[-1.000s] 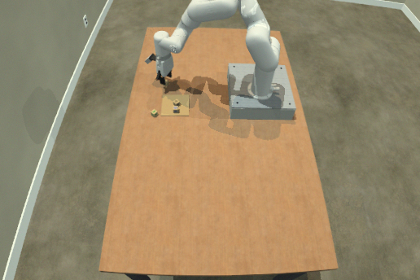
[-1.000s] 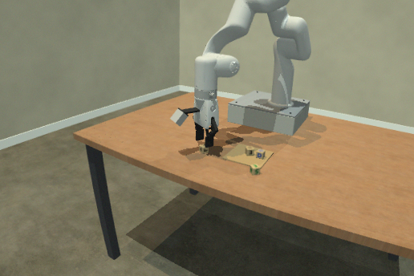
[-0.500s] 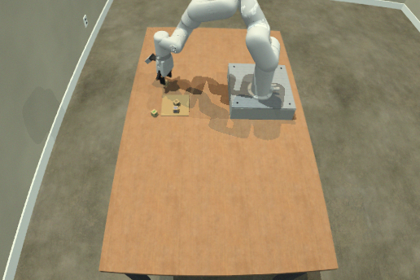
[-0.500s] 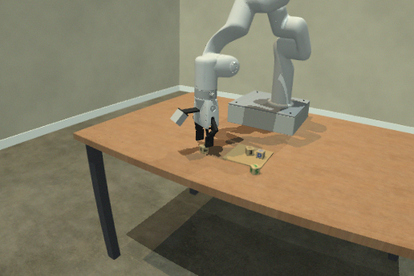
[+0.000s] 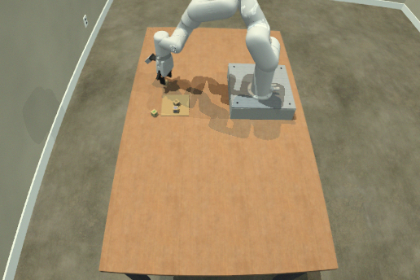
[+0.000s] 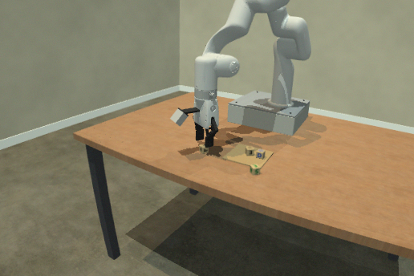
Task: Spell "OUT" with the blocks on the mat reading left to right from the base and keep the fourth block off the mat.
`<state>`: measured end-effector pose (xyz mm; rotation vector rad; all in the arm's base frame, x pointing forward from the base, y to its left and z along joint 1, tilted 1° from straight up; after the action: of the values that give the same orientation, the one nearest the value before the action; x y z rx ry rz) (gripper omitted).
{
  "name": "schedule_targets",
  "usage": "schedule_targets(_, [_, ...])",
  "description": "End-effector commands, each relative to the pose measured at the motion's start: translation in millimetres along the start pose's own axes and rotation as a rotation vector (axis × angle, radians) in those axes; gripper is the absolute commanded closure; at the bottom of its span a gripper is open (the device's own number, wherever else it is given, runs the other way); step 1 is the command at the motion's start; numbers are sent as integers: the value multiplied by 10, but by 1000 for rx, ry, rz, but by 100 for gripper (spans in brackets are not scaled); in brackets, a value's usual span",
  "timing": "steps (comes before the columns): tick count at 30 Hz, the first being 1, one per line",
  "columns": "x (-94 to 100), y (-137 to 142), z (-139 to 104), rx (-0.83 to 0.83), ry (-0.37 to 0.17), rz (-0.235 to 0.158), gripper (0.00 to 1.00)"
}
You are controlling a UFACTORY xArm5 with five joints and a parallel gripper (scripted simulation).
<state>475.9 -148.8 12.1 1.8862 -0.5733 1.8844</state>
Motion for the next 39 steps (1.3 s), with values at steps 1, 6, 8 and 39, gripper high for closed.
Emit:
schedule_targets(1, [14,-4,13,0,4,1,37])
schedule_targets(6, [14,-4,13,0,4,1,37])
schedule_targets(8, [14,-4,13,0,4,1,37])
schedule_targets(39, [-172,-6,10,0,4,1,37])
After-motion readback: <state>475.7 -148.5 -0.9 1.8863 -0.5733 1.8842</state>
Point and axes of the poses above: the point where the finger pads meet when closed, its own x axis back along the fingers, its own y axis across the jaws, z = x × y, the point moved 5 cm from there along x, back along the fingers, and after that the axes turned 4 degrees about -x, right-handed, at the moved point
